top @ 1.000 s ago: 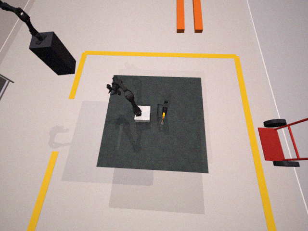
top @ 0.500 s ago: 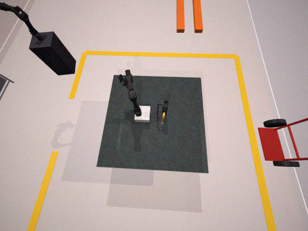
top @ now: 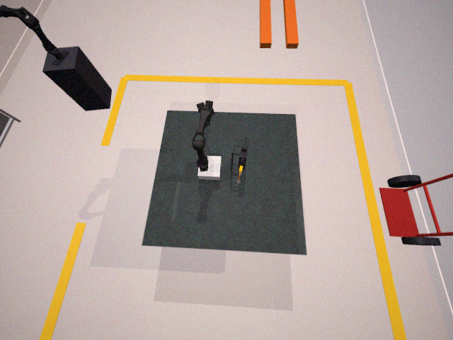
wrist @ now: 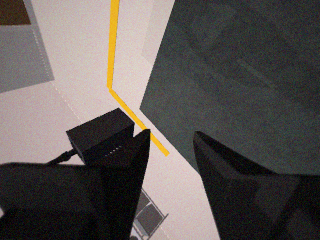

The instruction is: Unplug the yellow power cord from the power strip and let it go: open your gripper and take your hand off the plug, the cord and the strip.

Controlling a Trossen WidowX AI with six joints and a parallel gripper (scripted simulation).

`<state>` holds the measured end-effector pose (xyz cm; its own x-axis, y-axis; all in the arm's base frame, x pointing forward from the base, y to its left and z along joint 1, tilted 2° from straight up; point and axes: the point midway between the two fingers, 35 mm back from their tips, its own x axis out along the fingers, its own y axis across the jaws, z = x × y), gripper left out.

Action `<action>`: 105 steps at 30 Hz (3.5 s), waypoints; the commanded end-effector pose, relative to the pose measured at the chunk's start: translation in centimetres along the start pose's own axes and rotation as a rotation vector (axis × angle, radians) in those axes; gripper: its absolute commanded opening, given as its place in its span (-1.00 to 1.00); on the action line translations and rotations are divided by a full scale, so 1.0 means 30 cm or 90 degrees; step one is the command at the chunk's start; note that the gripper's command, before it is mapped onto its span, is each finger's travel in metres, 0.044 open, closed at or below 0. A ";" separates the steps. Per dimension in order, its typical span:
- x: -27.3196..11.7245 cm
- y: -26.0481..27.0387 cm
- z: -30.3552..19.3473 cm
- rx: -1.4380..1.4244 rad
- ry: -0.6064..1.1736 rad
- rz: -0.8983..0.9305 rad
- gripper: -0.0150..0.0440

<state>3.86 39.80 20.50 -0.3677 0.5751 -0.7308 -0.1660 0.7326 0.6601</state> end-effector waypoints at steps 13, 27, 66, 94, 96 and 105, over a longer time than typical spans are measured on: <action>-0.360 -0.175 0.447 0.267 -0.294 0.050 0.05; -0.757 -0.455 0.666 0.507 -0.548 0.100 0.05; -1.105 -1.570 0.272 1.272 -0.663 -0.105 0.05; -1.021 -1.545 0.285 1.320 -0.605 -0.127 0.05; -1.016 -1.538 0.291 1.320 -0.605 -0.127 0.05; -1.001 -1.525 0.306 1.320 -0.605 -0.126 0.05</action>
<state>30.87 -7.82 10.81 0.0244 -0.0377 -0.9990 0.9466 -0.3205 0.0352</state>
